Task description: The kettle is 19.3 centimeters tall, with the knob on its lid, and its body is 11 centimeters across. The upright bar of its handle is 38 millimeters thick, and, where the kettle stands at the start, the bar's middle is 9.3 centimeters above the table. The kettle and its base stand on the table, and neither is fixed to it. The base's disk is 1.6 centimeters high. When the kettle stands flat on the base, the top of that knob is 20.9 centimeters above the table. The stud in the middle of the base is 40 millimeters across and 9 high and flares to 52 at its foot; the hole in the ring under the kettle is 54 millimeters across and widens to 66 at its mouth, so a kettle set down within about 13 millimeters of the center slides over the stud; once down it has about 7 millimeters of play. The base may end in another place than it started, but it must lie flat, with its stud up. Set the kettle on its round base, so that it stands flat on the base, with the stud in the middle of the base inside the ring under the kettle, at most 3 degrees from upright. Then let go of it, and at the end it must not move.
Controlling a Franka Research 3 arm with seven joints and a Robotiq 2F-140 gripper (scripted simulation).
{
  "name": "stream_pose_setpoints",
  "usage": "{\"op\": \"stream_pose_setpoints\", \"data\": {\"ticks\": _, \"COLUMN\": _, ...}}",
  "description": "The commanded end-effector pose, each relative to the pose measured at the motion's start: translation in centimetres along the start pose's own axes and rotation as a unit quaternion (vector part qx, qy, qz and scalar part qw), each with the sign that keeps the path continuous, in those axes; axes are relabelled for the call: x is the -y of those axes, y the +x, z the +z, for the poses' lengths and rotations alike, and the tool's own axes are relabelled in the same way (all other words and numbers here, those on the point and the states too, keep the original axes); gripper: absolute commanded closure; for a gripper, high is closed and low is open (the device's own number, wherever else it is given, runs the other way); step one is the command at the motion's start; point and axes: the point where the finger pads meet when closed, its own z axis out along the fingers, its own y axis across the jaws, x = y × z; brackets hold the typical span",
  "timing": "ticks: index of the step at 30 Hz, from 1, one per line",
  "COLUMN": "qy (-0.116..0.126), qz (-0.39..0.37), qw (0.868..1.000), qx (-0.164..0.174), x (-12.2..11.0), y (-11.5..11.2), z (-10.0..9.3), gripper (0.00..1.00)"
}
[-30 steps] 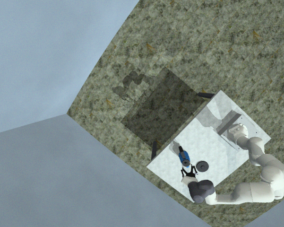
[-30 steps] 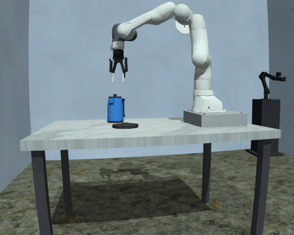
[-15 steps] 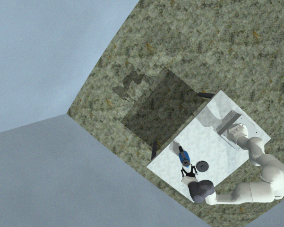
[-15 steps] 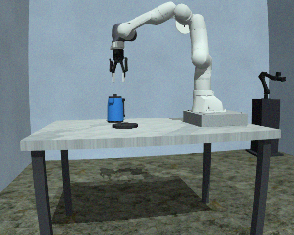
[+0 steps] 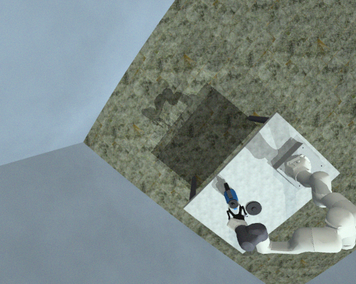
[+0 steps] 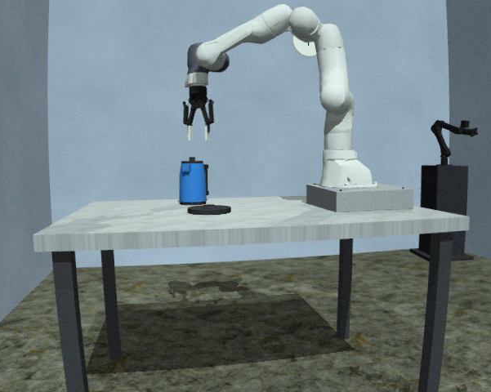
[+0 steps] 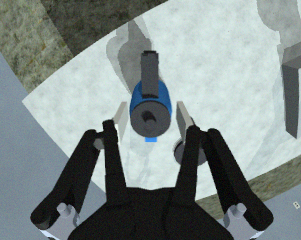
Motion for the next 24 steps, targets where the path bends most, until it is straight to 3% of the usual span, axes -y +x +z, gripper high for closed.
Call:
{"op": "stream_pose_setpoints", "data": {"ticks": 1, "qy": 0.004, "qz": 0.000, "qw": 1.000, "qx": -0.001, "x": 0.3, "y": -0.1, "z": 1.4, "gripper": 0.53}}
{"op": "stream_pose_setpoints", "data": {"ticks": 6, "qy": 0.004, "qz": 0.000, "qw": 1.000, "qx": -0.001, "x": 0.3, "y": -0.1, "z": 2.8, "gripper": 0.53}}
{"op": "stream_pose_setpoints", "data": {"ticks": 17, "qy": 0.004, "qz": 0.000, "qw": 1.000, "qx": -0.001, "x": 0.4, "y": -0.1, "z": 7.8, "gripper": 0.53}}
{"op": "stream_pose_setpoints", "data": {"ticks": 24, "qy": 0.004, "qz": 0.000, "qw": 1.000, "qx": -0.001, "x": 0.4, "y": -0.1, "z": 9.0, "gripper": 0.53}}
